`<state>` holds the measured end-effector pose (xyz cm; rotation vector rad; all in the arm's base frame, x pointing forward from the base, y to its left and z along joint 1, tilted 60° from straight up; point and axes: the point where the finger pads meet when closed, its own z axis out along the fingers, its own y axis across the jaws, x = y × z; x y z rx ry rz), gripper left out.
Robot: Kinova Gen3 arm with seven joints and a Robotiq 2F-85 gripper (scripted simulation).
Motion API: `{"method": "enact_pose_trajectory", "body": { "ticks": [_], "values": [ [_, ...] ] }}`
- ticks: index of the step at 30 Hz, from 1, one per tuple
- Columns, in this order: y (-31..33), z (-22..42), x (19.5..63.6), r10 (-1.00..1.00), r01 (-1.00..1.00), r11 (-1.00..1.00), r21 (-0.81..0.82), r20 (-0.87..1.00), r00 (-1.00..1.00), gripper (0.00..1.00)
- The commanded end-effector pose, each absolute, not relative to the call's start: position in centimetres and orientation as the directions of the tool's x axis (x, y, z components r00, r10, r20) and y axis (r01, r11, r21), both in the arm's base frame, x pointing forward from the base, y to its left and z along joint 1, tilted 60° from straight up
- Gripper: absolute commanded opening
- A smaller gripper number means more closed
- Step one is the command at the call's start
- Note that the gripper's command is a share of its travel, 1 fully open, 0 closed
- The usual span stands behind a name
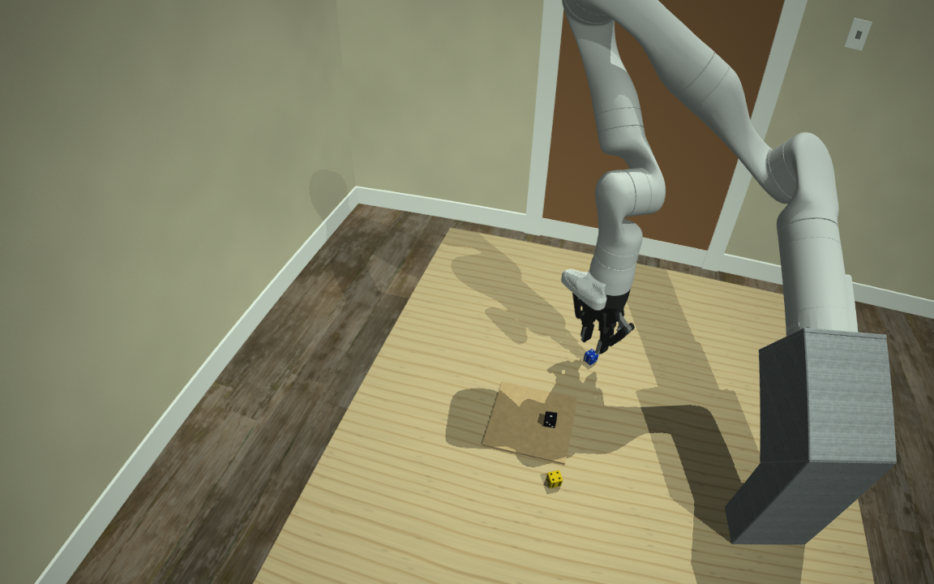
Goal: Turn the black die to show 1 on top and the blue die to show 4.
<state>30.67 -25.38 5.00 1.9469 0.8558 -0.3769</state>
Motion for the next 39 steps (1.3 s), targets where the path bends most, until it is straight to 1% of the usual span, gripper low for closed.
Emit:
{"method": "enact_pose_trajectory", "body": {
  "ticks": [1, 39],
  "values": [
    [-25.73, 4.83, 30.5, 0.406, 0.701, -0.314, 0.64, -0.577, 0.709, 0.35],
    [-26.44, 4.42, 30.57, 0.406, 0.701, -0.314, 0.64, -0.577, 0.709, 0.35]
  ]
}}
